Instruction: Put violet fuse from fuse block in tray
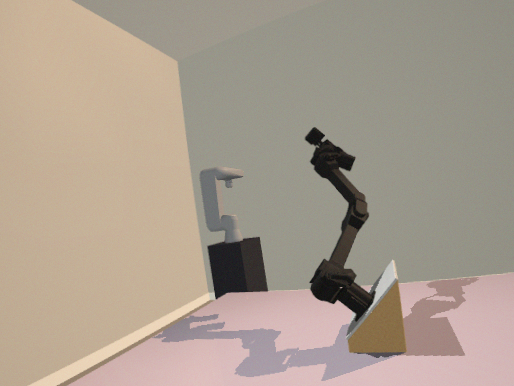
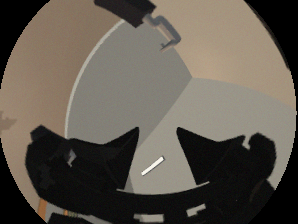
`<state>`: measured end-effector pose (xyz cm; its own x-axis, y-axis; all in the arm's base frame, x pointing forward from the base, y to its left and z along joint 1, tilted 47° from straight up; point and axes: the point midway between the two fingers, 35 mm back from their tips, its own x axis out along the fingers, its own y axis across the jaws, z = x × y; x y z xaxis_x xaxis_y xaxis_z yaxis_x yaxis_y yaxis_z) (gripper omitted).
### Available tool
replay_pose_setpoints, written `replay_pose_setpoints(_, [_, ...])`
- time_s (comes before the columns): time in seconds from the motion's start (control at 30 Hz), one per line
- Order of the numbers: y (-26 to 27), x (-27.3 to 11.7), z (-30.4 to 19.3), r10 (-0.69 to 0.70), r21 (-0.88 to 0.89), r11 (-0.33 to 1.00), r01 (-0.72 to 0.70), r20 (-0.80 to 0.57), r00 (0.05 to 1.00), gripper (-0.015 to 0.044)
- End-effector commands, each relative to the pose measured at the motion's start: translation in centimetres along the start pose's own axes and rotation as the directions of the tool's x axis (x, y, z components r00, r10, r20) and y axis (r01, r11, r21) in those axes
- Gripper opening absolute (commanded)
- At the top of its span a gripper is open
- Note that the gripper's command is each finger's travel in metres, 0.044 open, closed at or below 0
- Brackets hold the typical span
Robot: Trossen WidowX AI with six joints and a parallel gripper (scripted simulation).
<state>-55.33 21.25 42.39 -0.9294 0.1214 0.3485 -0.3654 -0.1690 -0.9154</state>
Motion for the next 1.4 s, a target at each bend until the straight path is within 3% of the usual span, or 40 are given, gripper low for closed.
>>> replay_pose_setpoints(0.0, [-0.2, 0.0, 0.2, -0.006, -0.002, 1.000, 0.006, 0.004, 1.000, 0.0260])
replay_pose_setpoints(0.23, [-8.1, -1.7, 6.5, -0.193, -0.111, 0.972, 0.208, 0.135, 0.972, 0.0076])
replay_pose_setpoints(0.4, [-13.6, -3.8, 10.5, -0.312, -0.232, 0.904, 0.358, 0.215, 0.926, 0.0074])
replay_pose_setpoints(0.67, [-22.1, -9.2, 16.5, -0.500, -0.404, 0.692, 0.598, 0.329, 0.801, 0.0074])
replay_pose_setpoints(0.87, [-28.3, -15.0, 20.8, -0.632, -0.492, 0.441, 0.751, 0.424, 0.649, 0.0074])
replay_pose_setpoints(0.97, [-30.9, -18.2, 22.7, -0.680, -0.512, 0.319, 0.798, 0.463, 0.568, 0.0074])
replay_pose_setpoints(1.1, [-32.5, -20.6, 23.7, -0.735, -0.448, 0.311, 0.838, 0.446, 0.511, 0.0074])
replay_pose_setpoints(1.37, [-37.7, -30.3, 26.8, -0.829, -0.449, 0.012, 0.893, 0.495, 0.260, 0.0074])
